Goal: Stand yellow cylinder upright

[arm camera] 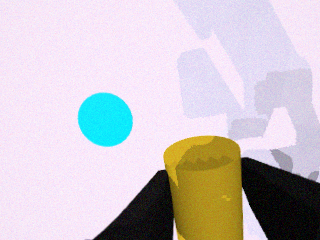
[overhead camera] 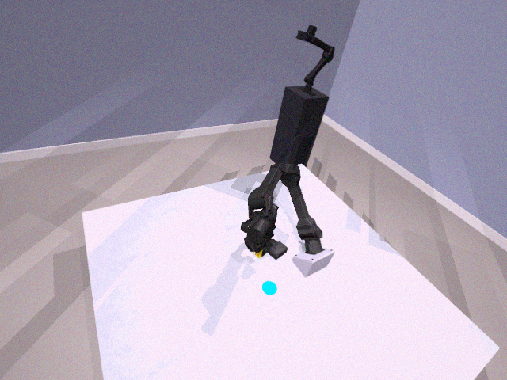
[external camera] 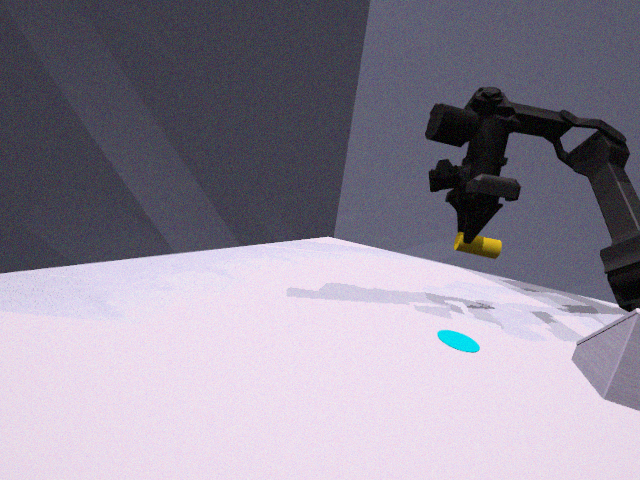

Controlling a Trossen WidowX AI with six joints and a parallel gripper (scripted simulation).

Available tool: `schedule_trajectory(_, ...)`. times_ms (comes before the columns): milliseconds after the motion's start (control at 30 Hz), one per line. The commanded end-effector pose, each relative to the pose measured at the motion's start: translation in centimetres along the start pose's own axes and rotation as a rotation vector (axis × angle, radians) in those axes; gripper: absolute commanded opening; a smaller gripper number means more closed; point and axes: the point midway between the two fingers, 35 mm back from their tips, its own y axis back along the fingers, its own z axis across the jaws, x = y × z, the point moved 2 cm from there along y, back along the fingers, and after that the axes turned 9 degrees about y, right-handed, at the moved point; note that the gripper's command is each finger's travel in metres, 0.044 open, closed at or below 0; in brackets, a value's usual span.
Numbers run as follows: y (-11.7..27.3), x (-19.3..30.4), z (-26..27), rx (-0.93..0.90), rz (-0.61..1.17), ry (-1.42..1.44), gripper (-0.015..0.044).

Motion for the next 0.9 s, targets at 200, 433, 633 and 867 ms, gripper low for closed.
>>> schedule_trajectory(200, 0.0, -0.7, 2.8, -0.002, 0.011, 0.281, 0.0105)
schedule_trajectory(433, 0.0, -1.0, 4.7, 0.002, 0.019, 0.485, 0.0105)
schedule_trajectory(633, 0.0, -1.2, 6.3, 0.006, 0.027, 0.659, 0.0105)
schedule_trajectory(867, 0.0, -1.2, 8.2, 0.012, 0.040, 0.862, 0.0105)
